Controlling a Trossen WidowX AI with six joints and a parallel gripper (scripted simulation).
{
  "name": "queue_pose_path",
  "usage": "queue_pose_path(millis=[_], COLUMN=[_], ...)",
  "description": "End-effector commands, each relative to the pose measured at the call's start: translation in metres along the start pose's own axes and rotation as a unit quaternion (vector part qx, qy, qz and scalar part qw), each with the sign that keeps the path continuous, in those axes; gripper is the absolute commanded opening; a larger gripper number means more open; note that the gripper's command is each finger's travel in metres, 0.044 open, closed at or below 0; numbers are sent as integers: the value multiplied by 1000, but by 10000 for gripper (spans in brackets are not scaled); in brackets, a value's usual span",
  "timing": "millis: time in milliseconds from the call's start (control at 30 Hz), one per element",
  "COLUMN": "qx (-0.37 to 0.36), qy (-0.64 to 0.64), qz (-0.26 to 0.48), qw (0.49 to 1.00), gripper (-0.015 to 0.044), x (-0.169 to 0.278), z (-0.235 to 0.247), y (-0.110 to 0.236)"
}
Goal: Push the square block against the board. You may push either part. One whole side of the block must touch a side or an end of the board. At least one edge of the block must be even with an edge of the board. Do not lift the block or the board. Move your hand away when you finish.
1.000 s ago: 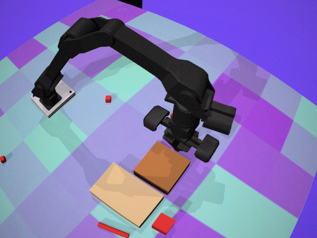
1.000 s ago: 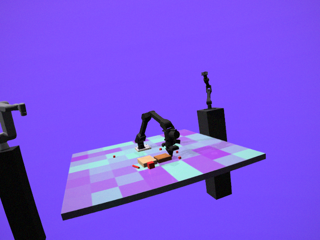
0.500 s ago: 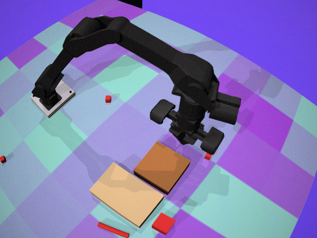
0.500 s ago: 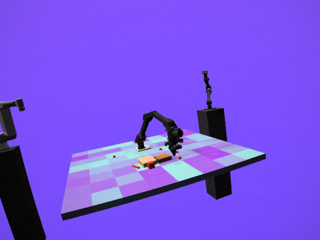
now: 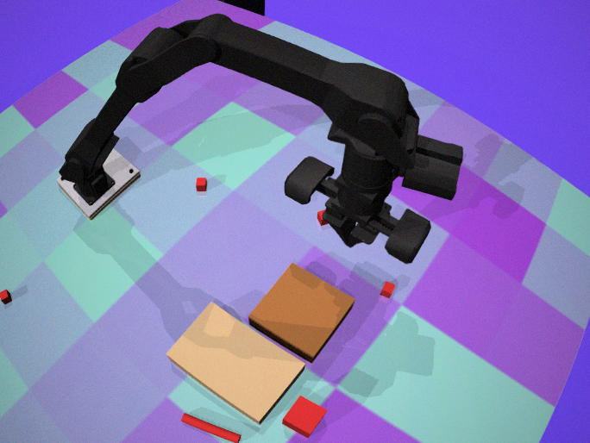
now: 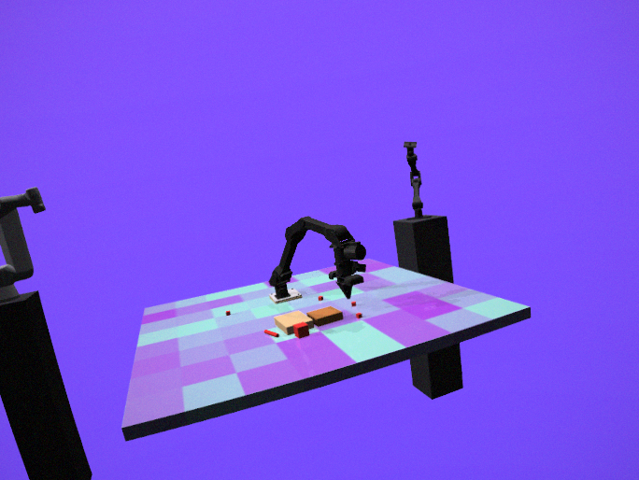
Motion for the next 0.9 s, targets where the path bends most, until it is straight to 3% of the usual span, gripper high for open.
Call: queue_pose_path(millis=[0, 267, 467, 867], qx=[-2, -2, -2, -2], qy=[-1, 3, 3, 3], qz=[2, 4, 4, 4], qw=[1000, 1000, 1000, 1000], gripper=[0, 0, 0, 0], x=[0, 26, 27, 34], z=[1, 7, 7, 7], y=[6, 3, -50, -50])
Point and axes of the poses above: the point midway between the two fingers, 35 mm back from their tips, its own y axis back along the fingers, its own z axis across the jaws, x = y × z, the point moved 2 cm from there along y, back along the fingers, and after that the axes turned 6 degrees about y, right-handed, at the moved point
